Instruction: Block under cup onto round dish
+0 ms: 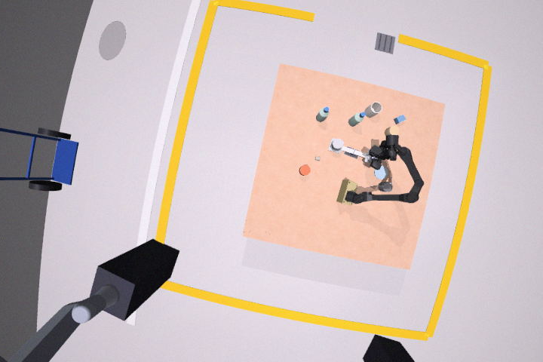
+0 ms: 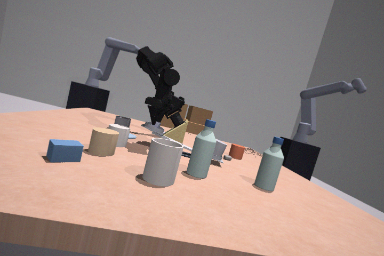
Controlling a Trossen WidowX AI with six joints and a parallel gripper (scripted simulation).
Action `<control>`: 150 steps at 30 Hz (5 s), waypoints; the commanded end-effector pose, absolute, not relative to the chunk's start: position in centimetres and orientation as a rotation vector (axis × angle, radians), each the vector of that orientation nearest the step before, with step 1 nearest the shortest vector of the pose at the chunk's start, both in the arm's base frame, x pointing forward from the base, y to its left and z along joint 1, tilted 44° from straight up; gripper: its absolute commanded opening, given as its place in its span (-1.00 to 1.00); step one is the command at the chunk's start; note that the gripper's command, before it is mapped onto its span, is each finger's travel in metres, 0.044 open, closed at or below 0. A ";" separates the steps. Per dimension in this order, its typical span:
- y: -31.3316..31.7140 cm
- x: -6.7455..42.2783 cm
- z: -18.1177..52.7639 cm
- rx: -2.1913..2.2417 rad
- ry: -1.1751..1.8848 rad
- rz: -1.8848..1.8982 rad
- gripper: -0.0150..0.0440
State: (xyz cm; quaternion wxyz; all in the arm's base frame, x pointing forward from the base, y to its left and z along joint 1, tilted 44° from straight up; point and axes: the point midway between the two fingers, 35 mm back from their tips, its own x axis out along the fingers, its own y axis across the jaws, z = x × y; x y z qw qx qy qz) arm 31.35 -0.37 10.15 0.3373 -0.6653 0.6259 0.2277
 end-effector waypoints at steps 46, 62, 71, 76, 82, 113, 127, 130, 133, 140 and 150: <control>3.6 30.2 16.5 -1.729 1.638 0.614 -0.49; -2.7 29.3 17.1 -1.716 1.626 0.626 -0.49; -6.0 28.1 17.3 -1.710 1.628 0.613 -0.49; -7.7 27.4 17.5 -1.719 1.630 0.609 -0.49; -9.7 26.4 17.6 -1.732 1.637 0.601 -0.49; -14.5 25.7 14.7 -1.747 1.648 0.589 -0.49; -15.5 26.1 14.1 -1.748 1.646 0.574 -0.40; -15.5 26.1 14.1 -1.748 1.646 0.574 -0.14; -15.5 26.1 14.1 -1.748 1.646 0.574 0.13; -15.5 26.1 14.1 -1.748 1.646 0.574 0.75; -11.4 25.3 17.8 -1.745 1.647 0.592 1.00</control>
